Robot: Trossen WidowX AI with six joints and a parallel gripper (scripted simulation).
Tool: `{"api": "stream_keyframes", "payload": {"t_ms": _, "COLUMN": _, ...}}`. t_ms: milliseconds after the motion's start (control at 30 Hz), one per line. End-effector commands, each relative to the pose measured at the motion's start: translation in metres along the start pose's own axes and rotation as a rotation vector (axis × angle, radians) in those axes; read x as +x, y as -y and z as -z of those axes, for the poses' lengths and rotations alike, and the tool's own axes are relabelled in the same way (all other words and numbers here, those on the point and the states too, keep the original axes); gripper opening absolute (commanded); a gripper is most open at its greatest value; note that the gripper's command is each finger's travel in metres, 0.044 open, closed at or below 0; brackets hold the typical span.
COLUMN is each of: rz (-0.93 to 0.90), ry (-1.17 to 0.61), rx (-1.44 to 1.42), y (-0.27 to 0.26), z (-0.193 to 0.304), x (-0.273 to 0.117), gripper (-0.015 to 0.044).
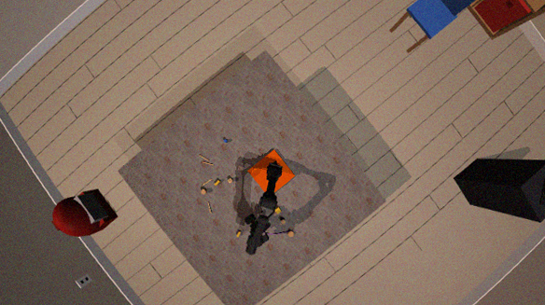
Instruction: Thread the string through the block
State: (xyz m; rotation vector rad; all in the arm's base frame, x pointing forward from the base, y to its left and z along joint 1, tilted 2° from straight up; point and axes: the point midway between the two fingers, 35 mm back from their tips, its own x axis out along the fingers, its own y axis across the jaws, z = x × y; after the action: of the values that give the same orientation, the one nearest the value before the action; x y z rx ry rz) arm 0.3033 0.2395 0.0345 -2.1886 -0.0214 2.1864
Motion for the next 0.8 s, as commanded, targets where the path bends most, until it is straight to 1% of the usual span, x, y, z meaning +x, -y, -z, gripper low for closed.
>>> {"api": "stream_keyframes", "payload": {"t_ms": 0, "rz": -0.001, "ry": -0.001, "rx": 0.001, "y": 0.000, "z": -0.007, "x": -0.001, "gripper": 0.0000}}
{"api": "stream_keyframes", "payload": {"t_ms": 767, "rz": -0.001, "ry": 0.000, "rx": 0.001, "y": 0.001, "z": -0.038, "x": -0.001, "gripper": 0.0000}}
